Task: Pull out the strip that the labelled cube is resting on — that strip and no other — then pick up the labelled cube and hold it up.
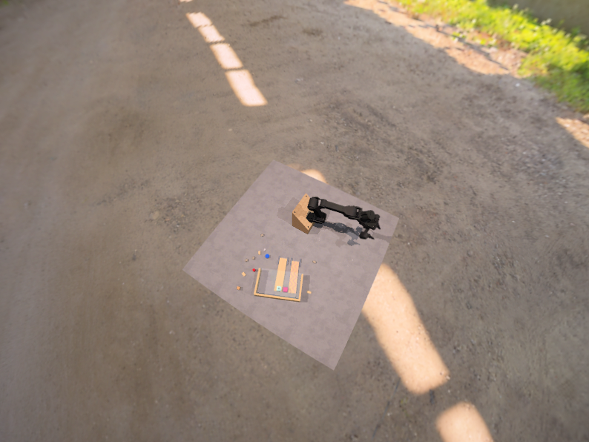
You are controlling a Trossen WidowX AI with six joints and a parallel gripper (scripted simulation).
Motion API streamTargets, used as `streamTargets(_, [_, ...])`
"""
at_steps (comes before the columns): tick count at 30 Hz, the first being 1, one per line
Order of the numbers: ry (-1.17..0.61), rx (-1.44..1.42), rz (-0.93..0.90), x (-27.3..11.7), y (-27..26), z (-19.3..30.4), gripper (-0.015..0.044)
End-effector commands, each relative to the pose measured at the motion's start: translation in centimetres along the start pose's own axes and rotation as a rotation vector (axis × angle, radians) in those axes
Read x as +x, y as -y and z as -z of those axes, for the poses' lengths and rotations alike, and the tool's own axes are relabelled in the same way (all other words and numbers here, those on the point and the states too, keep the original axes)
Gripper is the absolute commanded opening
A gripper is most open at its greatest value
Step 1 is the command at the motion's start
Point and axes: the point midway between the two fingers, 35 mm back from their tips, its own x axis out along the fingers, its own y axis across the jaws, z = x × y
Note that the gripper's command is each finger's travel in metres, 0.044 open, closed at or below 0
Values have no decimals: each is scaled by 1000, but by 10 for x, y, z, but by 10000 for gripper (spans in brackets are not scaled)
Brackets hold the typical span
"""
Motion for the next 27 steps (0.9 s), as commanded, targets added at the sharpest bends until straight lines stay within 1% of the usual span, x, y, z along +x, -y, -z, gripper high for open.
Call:
streamTargets(1, [-2,-2,4,1,1,1,400])
streamTargets(4, [-26,-28,64,19,10,14,400])
streamTargets(8, [-73,-57,172,47,39,38,400])
streamTargets(12, [-124,-69,283,67,81,62,400])
streamTargets(16, [-173,-60,395,77,132,86,400])
streamTargets(21, [-226,-19,538,68,205,114,400])
streamTargets(24, [-249,20,624,51,248,129,400])
streamTargets(27, [-263,70,709,26,289,144,400])
